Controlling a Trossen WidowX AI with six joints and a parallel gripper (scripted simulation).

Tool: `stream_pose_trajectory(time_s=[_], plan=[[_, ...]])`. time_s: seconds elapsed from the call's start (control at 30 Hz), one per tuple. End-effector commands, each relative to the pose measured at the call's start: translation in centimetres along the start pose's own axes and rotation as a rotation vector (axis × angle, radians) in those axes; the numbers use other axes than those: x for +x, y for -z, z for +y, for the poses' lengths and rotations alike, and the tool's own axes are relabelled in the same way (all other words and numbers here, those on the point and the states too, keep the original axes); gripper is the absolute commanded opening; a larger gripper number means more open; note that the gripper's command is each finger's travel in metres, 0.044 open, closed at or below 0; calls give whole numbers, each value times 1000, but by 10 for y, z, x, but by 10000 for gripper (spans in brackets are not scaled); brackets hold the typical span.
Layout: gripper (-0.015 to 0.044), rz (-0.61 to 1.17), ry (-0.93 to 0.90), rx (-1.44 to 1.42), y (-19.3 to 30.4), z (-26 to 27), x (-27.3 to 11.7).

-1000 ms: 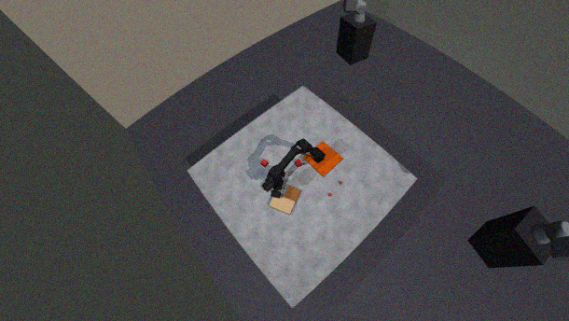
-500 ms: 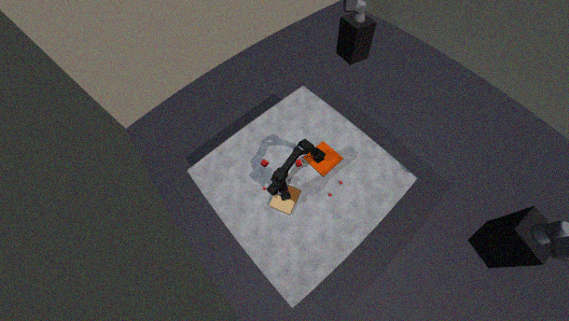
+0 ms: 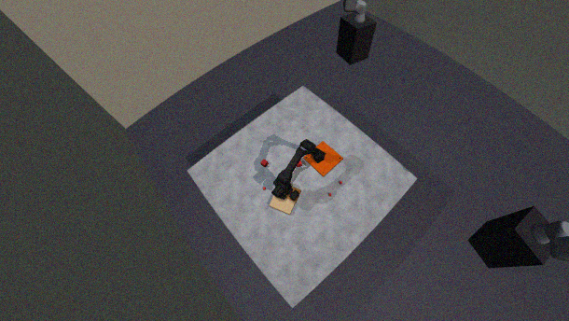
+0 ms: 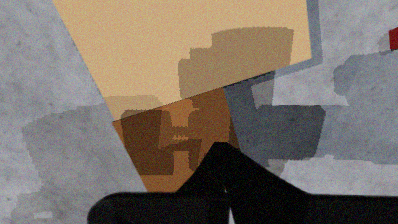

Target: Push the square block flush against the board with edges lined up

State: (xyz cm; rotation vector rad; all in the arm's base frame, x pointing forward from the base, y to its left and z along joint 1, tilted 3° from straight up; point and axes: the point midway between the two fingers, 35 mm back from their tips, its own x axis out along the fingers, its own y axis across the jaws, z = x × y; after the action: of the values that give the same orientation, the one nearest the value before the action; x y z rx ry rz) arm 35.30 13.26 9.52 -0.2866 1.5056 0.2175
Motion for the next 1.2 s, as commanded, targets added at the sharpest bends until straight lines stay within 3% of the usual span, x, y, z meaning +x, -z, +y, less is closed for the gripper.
stream_pose_trajectory(time_s=[0.0,1.17], plan=[[0,-2,-4,-152,3,10,-1],[0,-2,-16,-1365,32,75,-1]])
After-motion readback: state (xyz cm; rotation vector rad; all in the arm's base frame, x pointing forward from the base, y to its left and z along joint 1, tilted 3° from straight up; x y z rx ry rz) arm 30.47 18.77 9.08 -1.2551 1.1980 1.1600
